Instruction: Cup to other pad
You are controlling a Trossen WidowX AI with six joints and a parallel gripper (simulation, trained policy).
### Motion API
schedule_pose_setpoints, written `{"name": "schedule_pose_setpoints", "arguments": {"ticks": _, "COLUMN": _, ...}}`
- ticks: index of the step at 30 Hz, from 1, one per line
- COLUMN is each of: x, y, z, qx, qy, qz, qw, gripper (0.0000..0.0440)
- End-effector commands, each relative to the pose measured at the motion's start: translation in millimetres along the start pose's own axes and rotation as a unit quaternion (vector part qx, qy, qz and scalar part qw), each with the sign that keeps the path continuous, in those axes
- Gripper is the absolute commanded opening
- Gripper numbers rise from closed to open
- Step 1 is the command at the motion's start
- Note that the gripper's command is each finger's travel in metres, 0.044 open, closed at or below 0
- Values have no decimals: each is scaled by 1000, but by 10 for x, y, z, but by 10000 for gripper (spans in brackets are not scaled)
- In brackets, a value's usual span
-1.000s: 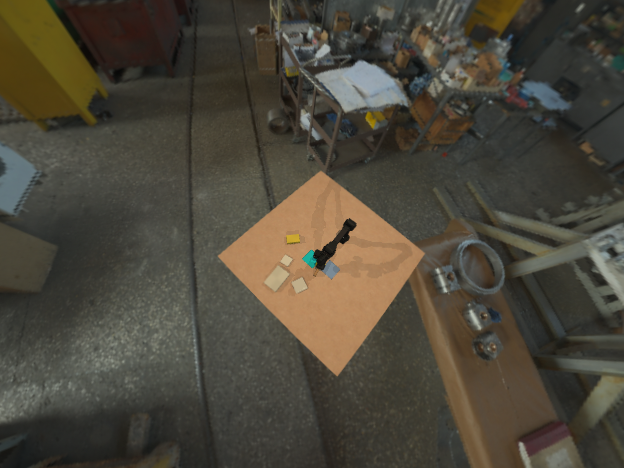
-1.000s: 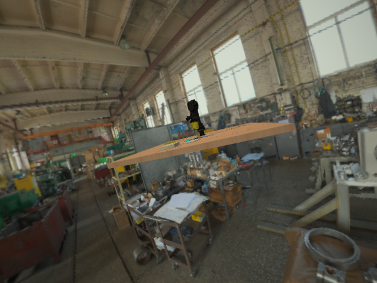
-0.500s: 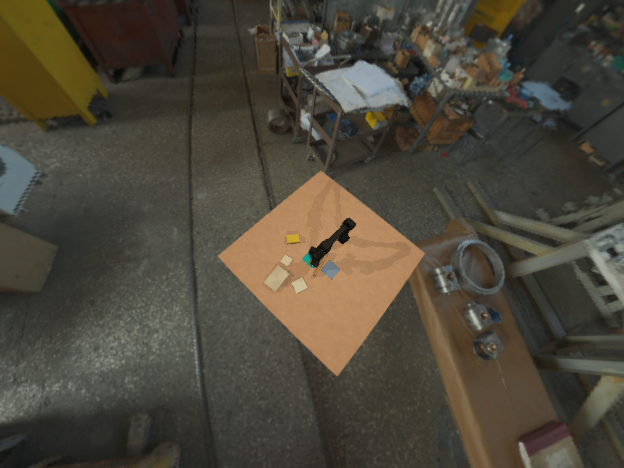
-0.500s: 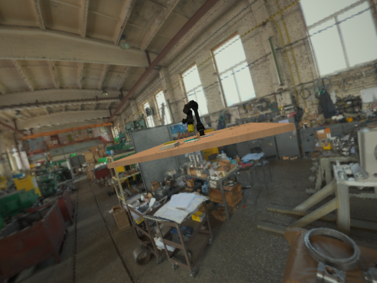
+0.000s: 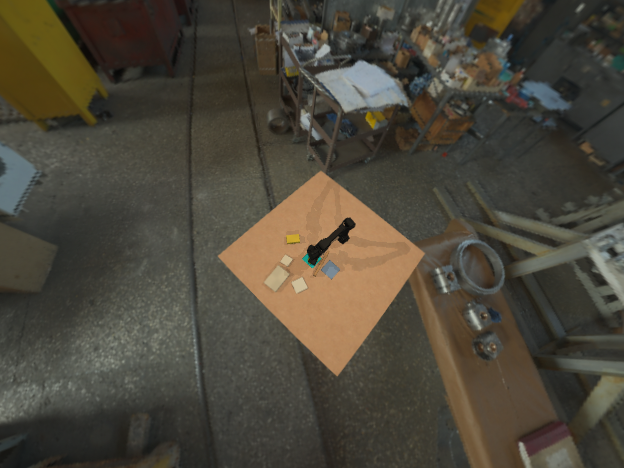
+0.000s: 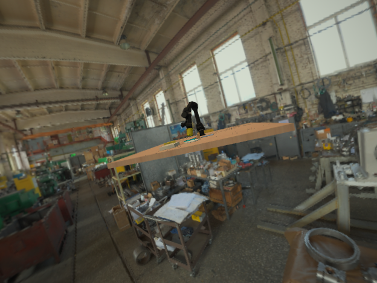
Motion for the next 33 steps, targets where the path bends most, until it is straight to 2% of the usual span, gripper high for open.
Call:
{"name": "schedule_pose_setpoints", "arguments": {"ticks": 1, "x": 83, "y": -62, "z": 19, "qx": 1, "qy": -2, "qz": -7, "qw": 1000, "gripper": 31}}
{"name": "schedule_pose_setpoints", "arguments": {"ticks": 9, "x": 234, "y": -167, "z": 61, "qx": 8, "qy": -6, "qz": -10, "qw": 1000, "gripper": 68}}
{"name": "schedule_pose_setpoints", "arguments": {"ticks": 14, "x": 220, "y": -146, "z": 106, "qx": 16, "qy": -6, "qz": 10, "qw": 1000, "gripper": 147}}
{"name": "schedule_pose_setpoints", "arguments": {"ticks": 33, "x": -144, "y": -266, "z": 171, "qx": 32, "qy": 12, "qz": 58, "qw": 998, "gripper": 215}}
Point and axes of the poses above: the point midway between the two fingers, 35 mm back from their tips, its own x axis out along the fingers, its own y axis across the jaws, z = x × y, the point moved 4 cm from there along -x, back along the fingers, and after that the axes turned 13 degrees about x, right-handed, at the moved point
